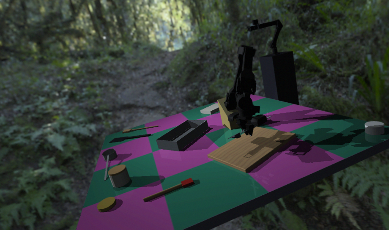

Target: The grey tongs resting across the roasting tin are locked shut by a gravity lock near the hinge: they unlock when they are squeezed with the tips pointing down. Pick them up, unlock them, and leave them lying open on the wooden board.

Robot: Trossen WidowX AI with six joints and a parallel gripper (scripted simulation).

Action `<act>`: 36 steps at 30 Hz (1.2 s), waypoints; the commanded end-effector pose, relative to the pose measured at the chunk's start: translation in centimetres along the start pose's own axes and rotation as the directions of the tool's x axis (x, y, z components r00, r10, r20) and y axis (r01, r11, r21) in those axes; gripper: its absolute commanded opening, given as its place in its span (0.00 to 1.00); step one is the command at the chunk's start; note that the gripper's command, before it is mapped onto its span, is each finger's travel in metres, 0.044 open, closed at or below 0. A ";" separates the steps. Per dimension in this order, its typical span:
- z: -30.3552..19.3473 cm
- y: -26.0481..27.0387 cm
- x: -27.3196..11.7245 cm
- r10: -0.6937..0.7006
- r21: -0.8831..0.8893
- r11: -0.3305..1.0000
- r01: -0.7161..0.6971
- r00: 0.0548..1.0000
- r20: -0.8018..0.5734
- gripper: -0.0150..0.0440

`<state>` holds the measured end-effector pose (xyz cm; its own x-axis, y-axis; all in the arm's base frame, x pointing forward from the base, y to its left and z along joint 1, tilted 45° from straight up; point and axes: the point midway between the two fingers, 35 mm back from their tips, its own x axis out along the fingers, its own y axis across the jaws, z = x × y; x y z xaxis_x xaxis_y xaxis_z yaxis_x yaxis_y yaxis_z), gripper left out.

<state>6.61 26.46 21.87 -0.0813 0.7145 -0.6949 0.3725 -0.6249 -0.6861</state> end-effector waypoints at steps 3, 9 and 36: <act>0.1 0.1 1.1 0.004 0.007 1.000 -0.004 1.000 0.002 0.00; 0.2 0.1 1.8 0.003 0.007 1.000 -0.003 1.000 0.002 0.00; 0.2 0.1 1.6 0.000 0.002 1.000 0.000 1.000 0.003 1.00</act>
<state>6.31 27.52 20.65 -0.0836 0.7131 -0.6960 0.3707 -0.6261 -0.6860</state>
